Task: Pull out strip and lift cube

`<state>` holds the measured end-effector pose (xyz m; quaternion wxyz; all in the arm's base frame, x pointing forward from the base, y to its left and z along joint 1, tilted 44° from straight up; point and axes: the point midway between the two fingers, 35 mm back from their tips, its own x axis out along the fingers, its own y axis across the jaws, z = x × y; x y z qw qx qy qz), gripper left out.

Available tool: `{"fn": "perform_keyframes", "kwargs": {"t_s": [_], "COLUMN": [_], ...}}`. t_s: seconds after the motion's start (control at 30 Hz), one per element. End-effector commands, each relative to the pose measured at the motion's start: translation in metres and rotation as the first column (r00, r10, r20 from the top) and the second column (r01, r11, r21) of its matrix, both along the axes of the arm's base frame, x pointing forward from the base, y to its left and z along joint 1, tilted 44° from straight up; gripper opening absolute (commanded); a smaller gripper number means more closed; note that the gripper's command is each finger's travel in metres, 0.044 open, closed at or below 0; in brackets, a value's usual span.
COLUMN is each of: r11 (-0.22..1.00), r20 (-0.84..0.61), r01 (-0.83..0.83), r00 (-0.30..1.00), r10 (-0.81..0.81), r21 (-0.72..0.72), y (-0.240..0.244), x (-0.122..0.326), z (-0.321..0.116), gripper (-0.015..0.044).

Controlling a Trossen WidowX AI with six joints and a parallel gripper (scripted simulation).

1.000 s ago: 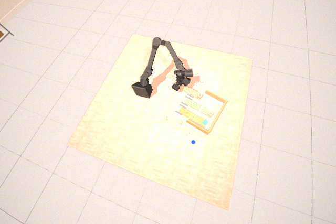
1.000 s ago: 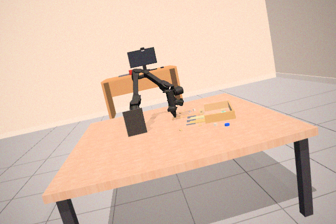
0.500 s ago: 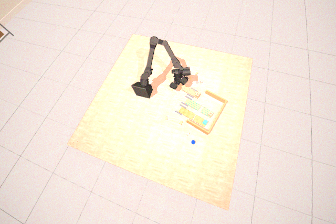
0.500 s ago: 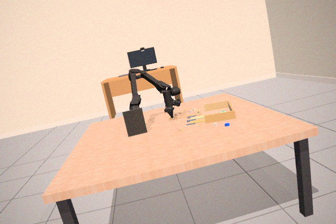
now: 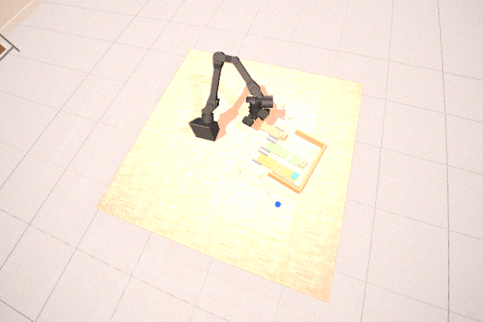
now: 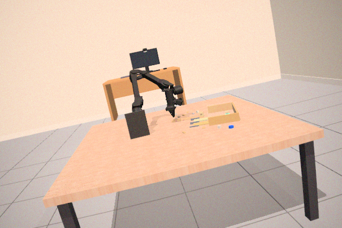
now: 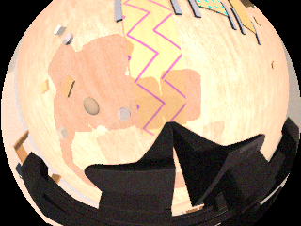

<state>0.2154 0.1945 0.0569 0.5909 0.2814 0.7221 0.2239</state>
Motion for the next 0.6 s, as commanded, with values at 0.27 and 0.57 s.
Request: {"fn": "perform_keyframes", "kwargs": {"t_s": [0.27,0.57], "r11": [1.0,1.0], "r20": [-0.014,-0.013], "r01": [0.019,0.019], "r00": [1.0,1.0], "r10": [-0.019,-0.019], "r21": [0.003,0.003], "y": [-0.01,-0.013], "x": [0.027,0.054], "z": [0.006,0.002], "gripper": [0.0131,0.0367]}}
